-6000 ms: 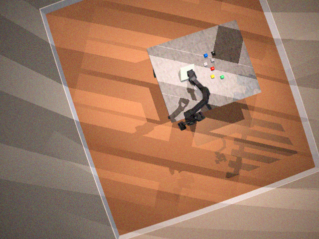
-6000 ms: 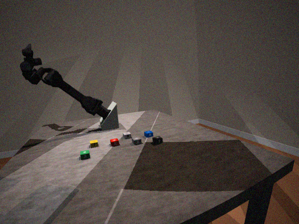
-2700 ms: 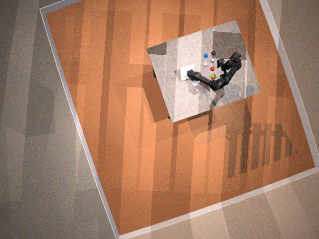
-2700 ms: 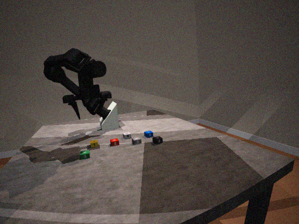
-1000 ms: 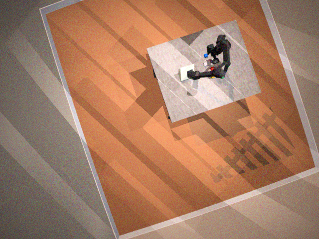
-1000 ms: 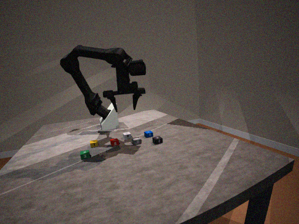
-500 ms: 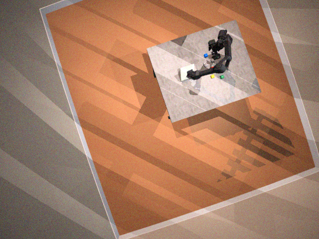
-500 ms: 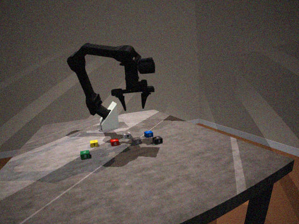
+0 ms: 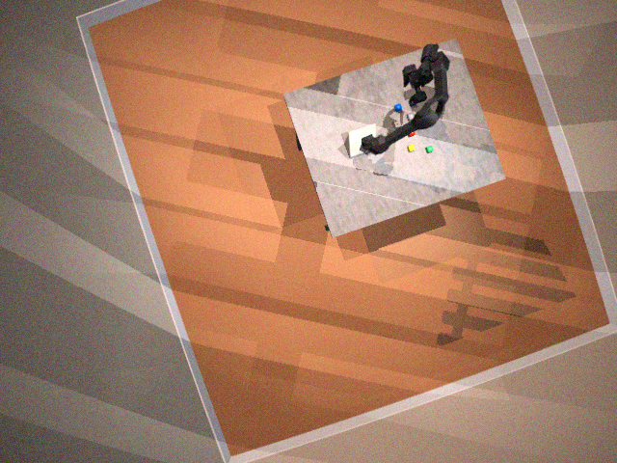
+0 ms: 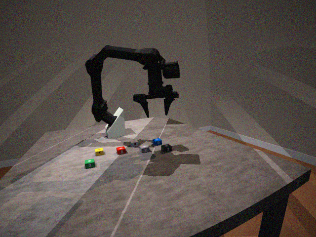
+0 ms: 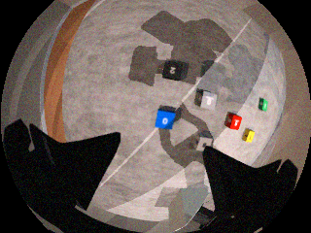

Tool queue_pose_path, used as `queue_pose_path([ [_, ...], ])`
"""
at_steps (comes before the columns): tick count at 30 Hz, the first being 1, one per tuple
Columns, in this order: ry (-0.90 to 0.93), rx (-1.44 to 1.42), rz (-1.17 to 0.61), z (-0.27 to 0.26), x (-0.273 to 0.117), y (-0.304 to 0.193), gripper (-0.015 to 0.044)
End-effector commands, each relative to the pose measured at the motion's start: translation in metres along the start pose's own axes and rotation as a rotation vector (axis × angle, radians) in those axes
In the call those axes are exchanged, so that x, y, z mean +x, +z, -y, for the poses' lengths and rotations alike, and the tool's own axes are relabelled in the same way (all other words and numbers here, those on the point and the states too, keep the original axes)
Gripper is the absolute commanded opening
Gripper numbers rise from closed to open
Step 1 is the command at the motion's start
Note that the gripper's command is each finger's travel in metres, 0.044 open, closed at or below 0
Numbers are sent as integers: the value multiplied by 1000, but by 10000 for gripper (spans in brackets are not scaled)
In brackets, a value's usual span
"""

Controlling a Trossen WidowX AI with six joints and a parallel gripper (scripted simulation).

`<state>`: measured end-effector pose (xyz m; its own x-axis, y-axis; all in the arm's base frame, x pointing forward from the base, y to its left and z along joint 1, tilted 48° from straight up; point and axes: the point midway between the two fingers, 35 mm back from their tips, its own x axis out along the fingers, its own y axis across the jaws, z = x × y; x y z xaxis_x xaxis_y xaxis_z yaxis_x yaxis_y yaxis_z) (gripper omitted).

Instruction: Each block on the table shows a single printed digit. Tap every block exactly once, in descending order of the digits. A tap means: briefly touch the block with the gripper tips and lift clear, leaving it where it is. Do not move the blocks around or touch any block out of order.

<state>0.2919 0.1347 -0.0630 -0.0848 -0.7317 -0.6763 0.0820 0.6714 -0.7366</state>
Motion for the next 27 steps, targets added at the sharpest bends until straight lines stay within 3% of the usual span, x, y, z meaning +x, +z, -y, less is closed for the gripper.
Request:
queue_pose_path([
  [1,5,6,-3,-1,-1,0,400],
  [10,5,6,-3,-1,-1,2,400],
  [21,5,9,0,-4,-2,86,400],
  [27,4,9,1,-4,-1,91,400],
])
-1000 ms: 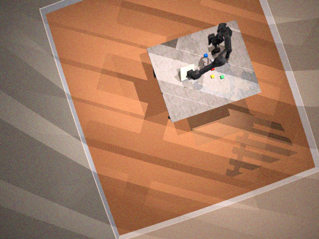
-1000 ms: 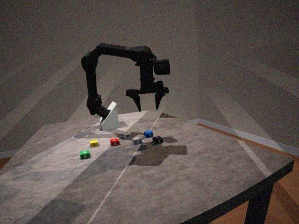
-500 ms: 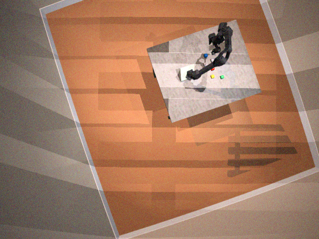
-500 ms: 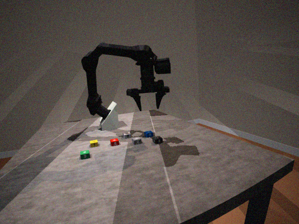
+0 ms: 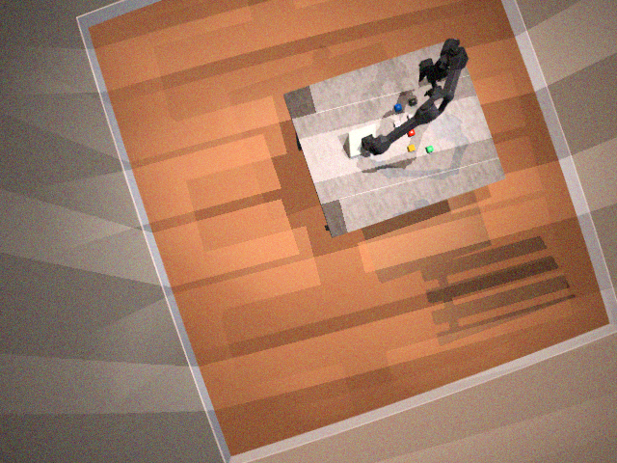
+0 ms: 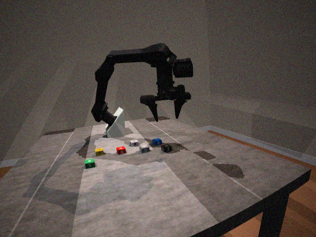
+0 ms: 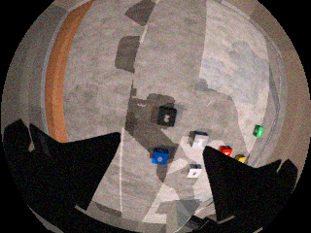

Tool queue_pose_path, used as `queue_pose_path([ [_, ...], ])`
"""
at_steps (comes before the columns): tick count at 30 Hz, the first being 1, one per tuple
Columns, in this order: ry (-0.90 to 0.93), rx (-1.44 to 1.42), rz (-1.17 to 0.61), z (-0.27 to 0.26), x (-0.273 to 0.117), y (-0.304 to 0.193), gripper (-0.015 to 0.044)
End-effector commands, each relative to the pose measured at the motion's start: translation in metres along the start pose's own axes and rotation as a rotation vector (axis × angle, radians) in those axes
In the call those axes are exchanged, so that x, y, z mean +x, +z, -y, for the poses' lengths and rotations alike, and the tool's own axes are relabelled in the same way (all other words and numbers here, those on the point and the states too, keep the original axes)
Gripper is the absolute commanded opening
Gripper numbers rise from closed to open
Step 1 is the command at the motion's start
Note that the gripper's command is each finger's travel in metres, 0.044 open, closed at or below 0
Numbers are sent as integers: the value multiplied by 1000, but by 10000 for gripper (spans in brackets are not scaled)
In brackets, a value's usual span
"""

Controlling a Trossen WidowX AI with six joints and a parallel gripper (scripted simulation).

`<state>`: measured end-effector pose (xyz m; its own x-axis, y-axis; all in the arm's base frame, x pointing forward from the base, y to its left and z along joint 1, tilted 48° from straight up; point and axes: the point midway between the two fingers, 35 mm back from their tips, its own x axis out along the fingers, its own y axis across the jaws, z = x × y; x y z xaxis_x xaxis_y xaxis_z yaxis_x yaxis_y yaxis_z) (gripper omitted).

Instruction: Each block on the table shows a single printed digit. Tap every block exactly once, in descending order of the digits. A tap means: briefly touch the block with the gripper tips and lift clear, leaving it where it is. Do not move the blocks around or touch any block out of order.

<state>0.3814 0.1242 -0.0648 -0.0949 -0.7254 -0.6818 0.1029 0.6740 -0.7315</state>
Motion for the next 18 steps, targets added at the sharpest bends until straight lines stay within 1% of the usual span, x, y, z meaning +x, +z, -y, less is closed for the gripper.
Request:
queue_pose_path([
  [1,-3,-11,11,-2,-3,1,400],
  [14,-3,-11,11,-2,-3,1,400],
  [18,-4,-12,11,19,-5,-5,400],
])
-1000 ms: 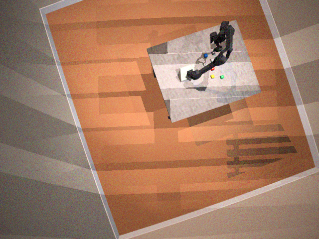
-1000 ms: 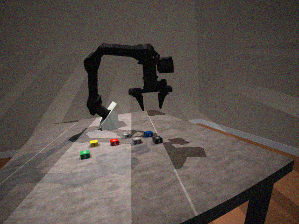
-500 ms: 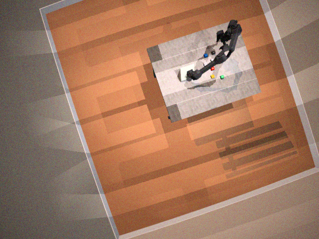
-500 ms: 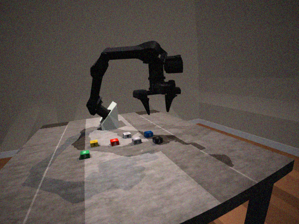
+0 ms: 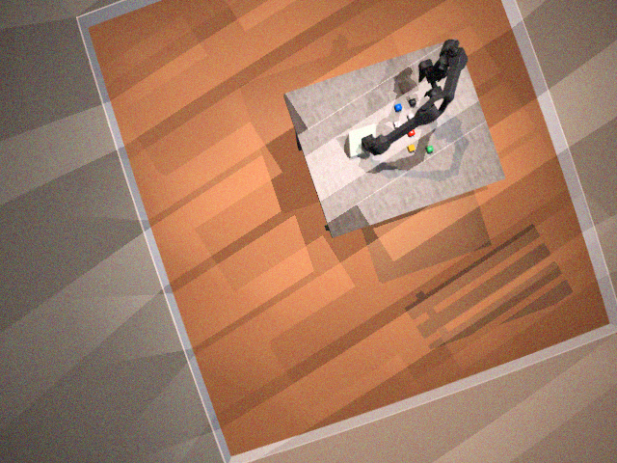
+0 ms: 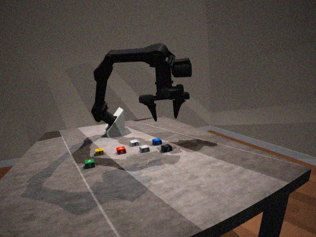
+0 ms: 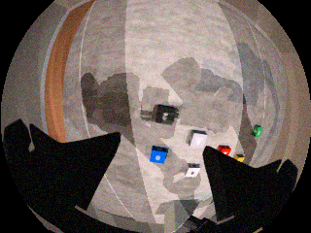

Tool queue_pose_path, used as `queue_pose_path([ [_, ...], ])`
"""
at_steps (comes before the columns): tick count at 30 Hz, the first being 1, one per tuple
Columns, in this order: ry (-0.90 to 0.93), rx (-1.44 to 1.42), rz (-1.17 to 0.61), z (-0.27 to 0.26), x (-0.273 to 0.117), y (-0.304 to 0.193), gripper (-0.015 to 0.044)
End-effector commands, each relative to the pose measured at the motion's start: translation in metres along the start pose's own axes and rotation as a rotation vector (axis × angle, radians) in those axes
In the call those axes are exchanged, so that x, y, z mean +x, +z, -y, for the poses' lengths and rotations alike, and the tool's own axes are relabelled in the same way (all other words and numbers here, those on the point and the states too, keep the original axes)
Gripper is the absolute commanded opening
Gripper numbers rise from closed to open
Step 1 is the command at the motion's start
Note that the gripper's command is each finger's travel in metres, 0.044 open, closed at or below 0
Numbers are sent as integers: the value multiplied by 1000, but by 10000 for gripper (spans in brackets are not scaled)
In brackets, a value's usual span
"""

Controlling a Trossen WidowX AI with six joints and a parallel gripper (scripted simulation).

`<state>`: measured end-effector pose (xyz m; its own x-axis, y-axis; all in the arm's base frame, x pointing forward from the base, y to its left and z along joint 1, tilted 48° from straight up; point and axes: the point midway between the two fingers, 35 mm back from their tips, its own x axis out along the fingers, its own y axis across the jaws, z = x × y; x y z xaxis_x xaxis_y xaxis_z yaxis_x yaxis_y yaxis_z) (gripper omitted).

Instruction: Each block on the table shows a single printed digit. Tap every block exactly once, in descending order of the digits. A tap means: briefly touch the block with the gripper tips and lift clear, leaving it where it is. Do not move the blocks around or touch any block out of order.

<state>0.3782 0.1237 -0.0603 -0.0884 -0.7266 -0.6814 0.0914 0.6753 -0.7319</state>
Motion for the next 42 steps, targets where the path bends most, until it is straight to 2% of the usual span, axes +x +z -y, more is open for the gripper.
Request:
queue_pose_path([
  [1,-4,-1,4,23,-3,-5,400],
  [8,-7,-2,2,76,0,-33,400],
  [28,-6,-3,2,81,0,-32,400],
  [32,7,-7,5,159,-4,-3,400],
  [38,-12,-4,4,280,-2,6,400],
  [42,-17,-3,2,297,-2,4,400],
])
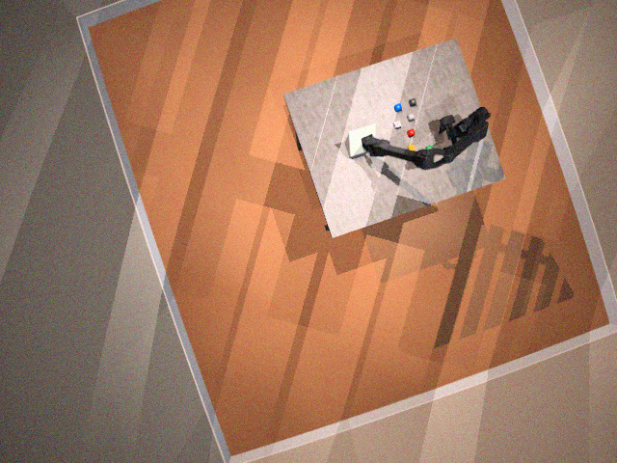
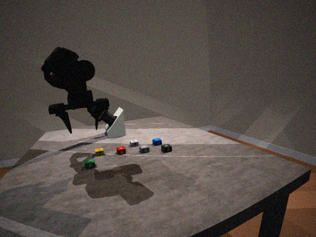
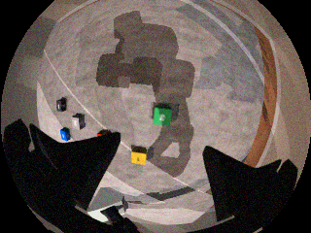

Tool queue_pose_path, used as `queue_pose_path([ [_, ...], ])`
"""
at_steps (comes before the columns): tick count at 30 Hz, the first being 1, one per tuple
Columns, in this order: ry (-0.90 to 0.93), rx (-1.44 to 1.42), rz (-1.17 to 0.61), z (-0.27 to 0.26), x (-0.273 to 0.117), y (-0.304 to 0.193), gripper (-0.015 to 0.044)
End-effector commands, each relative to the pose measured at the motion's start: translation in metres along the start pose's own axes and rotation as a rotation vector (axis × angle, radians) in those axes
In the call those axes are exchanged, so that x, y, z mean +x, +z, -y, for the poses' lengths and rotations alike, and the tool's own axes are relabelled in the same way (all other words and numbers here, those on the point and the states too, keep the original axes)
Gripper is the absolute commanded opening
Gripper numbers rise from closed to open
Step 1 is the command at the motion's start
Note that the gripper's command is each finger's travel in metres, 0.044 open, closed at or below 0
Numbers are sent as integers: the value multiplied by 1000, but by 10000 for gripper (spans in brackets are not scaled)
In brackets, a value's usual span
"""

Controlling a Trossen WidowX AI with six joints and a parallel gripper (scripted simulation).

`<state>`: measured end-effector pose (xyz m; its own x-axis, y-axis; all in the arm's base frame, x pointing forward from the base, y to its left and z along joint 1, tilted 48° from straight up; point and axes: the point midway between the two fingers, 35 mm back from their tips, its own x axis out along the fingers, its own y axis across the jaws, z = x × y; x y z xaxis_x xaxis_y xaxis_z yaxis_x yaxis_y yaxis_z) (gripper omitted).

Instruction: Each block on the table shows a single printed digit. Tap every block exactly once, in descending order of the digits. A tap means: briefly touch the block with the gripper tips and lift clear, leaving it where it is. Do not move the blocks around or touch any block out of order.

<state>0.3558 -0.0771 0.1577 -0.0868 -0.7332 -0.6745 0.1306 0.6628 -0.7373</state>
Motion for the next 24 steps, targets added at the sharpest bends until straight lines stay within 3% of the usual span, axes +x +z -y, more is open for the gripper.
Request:
queue_pose_path([
  [1,-8,-43,0,0,-1,-1,400],
  [22,-8,-43,0,0,-1,-1,400],
  [24,-1,-44,1,-20,-2,0,400],
])
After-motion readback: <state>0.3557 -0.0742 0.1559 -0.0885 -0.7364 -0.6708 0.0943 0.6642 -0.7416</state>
